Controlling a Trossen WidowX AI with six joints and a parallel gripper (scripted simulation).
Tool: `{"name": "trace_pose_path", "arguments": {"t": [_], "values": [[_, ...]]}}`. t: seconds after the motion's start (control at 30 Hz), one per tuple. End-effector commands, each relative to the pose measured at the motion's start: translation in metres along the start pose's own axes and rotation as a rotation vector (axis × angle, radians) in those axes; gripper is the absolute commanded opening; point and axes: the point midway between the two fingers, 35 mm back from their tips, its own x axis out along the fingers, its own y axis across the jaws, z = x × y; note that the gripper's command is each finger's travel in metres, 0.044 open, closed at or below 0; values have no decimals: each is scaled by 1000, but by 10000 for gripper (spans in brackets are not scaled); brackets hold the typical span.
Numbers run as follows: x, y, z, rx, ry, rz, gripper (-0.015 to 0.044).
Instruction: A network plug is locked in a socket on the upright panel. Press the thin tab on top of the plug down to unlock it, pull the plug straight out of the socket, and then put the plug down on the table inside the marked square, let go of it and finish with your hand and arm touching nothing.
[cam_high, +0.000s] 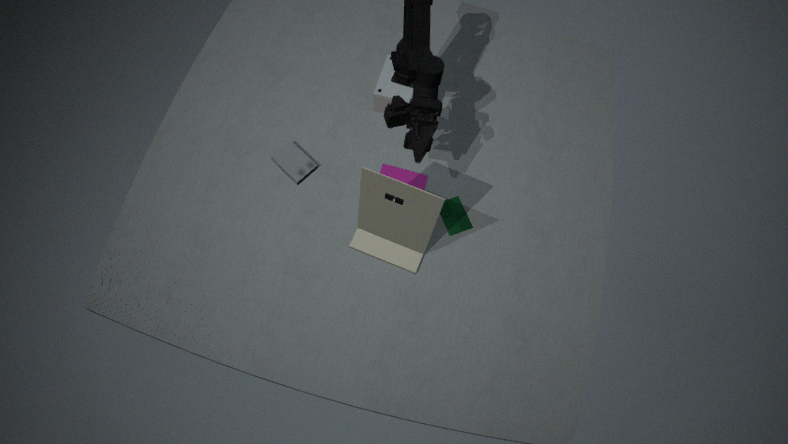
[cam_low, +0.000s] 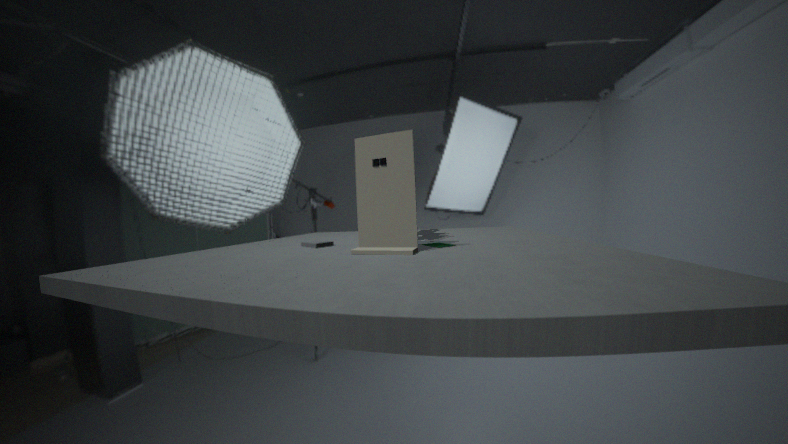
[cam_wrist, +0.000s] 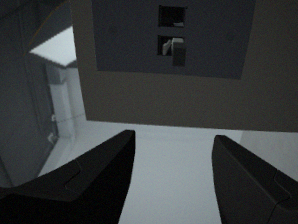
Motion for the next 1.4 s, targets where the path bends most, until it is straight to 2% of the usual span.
{"name": "trace_pose_path", "arguments": {"t": [0.0, 1.37], "values": [[12, 1, 4, 5, 0, 6, 156], [76, 1, 22, 3, 0, 10, 156]]}}
